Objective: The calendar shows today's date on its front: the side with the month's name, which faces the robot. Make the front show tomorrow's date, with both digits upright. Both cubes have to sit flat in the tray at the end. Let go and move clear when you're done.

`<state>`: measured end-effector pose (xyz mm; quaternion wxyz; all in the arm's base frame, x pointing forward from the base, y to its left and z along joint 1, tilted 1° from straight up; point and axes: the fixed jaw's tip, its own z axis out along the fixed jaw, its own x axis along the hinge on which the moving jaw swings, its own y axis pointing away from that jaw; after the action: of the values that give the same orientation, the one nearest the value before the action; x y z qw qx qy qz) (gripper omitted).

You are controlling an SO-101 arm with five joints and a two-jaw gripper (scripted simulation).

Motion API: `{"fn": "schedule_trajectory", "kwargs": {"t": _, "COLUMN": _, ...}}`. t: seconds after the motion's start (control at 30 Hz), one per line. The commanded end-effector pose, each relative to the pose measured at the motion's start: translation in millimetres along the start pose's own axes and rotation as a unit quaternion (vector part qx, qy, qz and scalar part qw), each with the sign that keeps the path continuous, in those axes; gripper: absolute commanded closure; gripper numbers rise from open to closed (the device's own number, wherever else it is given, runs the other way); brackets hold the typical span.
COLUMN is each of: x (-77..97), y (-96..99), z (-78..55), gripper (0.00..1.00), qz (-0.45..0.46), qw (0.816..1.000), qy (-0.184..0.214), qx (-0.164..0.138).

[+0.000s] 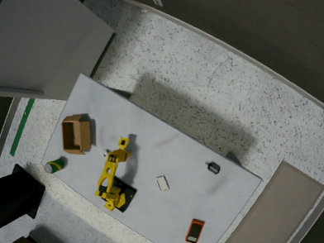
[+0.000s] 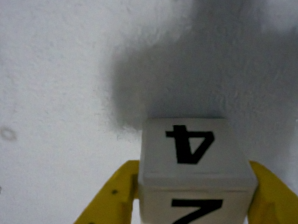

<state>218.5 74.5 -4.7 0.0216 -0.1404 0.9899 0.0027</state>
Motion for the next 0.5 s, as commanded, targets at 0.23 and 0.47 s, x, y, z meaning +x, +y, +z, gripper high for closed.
{"fn": "schedule_trajectory", "kwargs": {"t": 0.23, "x": 7.3, "y": -1.2, "z": 7.6, "gripper": 1.00, "qz": -0.001, "qw": 1.000, "qy": 0.020, "qx": 0.000}}
{"fn": "schedule_trajectory", "kwargs": {"t": 0.47, "x": 7.0, "y": -1.3, "z": 5.9, "gripper": 1.00, "qz": -0.001, "qw": 1.000, "qy": 0.020, "qx": 0.000}}
